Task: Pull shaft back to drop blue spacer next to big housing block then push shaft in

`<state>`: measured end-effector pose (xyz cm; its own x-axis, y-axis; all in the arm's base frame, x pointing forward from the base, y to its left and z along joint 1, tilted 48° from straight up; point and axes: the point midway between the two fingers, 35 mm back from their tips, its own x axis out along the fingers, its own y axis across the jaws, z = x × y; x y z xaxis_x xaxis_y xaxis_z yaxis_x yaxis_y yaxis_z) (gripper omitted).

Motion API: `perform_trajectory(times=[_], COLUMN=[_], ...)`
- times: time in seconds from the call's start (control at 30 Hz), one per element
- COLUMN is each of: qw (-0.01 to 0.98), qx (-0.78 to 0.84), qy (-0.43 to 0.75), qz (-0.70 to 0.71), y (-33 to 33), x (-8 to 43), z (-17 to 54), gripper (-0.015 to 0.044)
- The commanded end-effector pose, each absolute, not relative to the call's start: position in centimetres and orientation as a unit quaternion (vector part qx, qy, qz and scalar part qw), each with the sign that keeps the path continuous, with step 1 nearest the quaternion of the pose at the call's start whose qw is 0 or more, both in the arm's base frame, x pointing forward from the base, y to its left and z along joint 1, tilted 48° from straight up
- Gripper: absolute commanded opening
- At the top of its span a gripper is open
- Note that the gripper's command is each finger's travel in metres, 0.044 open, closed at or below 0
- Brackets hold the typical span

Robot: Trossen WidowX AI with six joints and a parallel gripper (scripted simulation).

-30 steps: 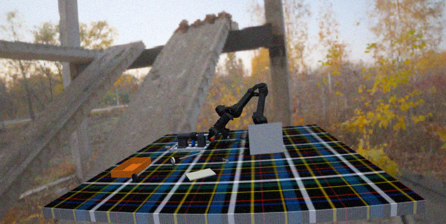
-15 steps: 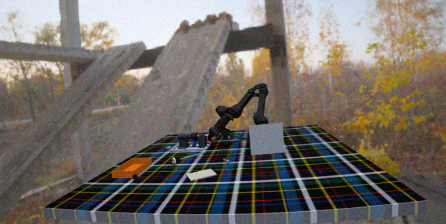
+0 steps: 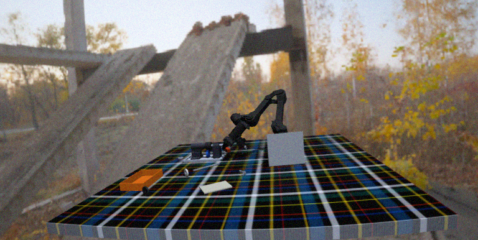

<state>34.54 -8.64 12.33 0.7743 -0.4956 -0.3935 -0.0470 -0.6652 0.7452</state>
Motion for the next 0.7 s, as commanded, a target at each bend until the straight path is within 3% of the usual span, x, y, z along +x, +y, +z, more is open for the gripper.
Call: perform_trajectory(times=[0.0, 0.67], qw=[0.376, 0.376], qx=[0.864, 0.864], qy=[-0.157, -0.157], qz=[-0.296, -0.296], y=[-8.58, -8.56], x=[34.81, 35.36], z=[12.32, 12.38], gripper=[0.0, 0.0])
